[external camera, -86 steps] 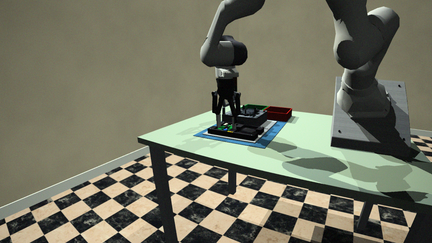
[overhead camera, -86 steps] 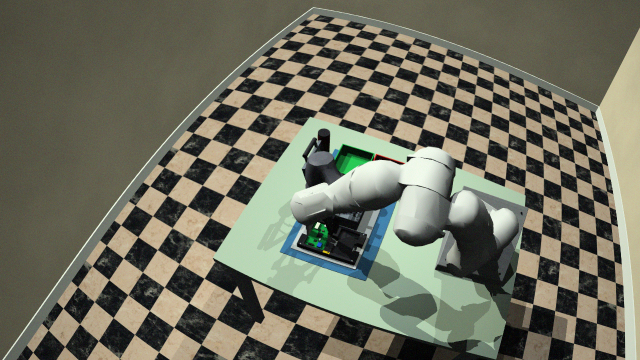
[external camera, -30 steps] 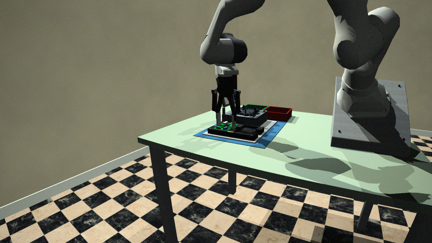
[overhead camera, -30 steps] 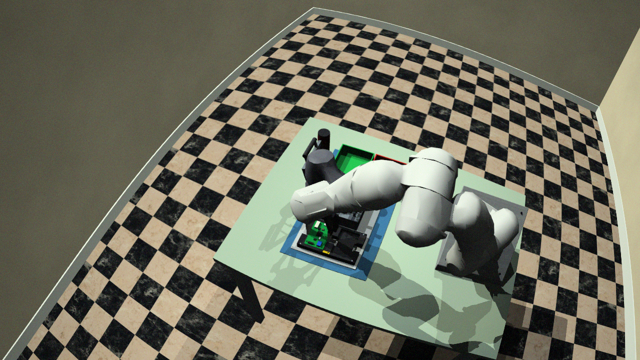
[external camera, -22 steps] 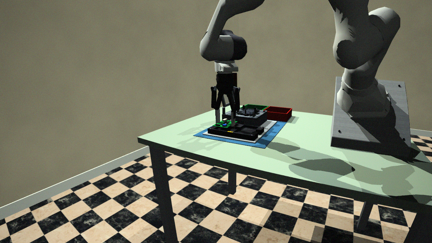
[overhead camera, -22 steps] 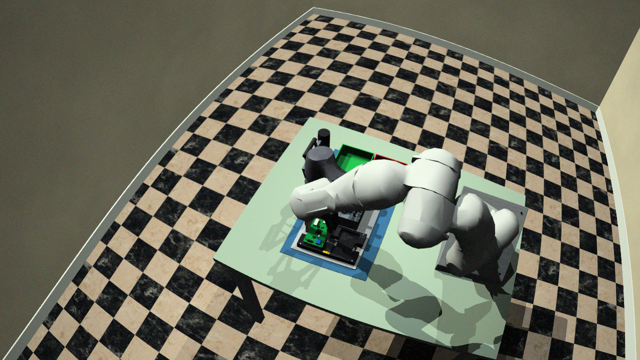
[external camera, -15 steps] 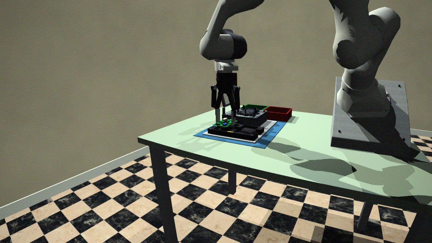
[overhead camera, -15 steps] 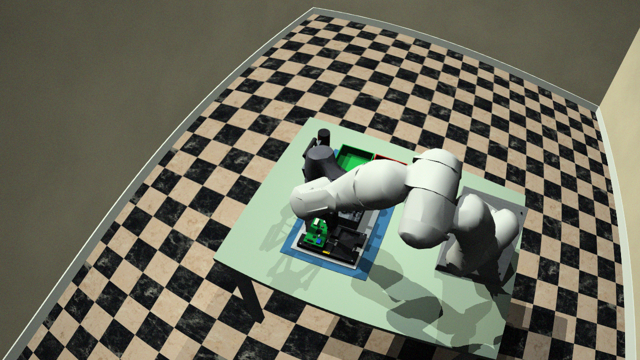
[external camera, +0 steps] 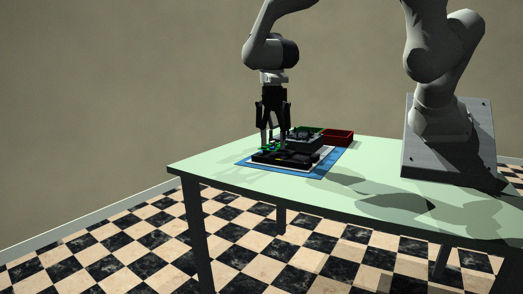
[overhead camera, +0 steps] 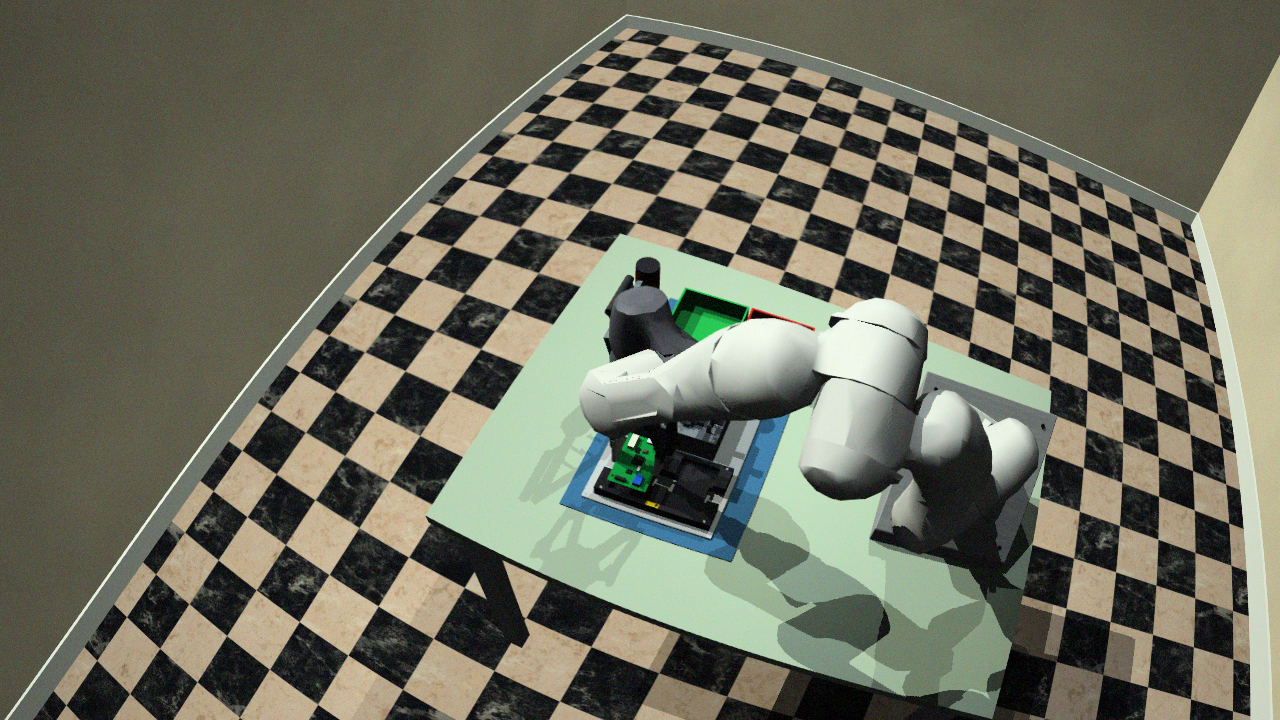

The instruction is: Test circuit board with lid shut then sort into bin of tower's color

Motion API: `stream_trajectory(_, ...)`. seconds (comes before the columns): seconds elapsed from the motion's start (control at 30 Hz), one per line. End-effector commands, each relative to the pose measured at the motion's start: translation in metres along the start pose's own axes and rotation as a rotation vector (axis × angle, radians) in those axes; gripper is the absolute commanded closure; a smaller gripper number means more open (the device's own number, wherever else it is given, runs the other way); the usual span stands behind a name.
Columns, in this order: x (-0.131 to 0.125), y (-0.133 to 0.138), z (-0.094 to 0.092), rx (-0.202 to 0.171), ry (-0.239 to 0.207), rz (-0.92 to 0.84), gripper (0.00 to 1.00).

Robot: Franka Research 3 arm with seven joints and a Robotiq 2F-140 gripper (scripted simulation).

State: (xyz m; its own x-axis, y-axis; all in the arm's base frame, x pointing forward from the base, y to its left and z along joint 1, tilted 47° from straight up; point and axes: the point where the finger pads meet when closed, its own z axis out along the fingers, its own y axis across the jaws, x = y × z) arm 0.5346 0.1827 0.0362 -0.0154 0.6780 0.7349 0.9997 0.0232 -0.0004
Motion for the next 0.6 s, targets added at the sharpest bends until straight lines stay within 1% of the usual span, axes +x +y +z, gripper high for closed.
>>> stream_trajectory(0.0, -0.001, -0.001, -0.011, 0.003, 0.001, 0.007, 0.54)
stream_trajectory(0.33, -0.001, -0.001, -0.055, 0.003, 0.001, 0.007, 0.54)
stream_trajectory(0.57, -0.001, -0.001, -0.063, 0.003, 0.001, 0.007, 0.54)
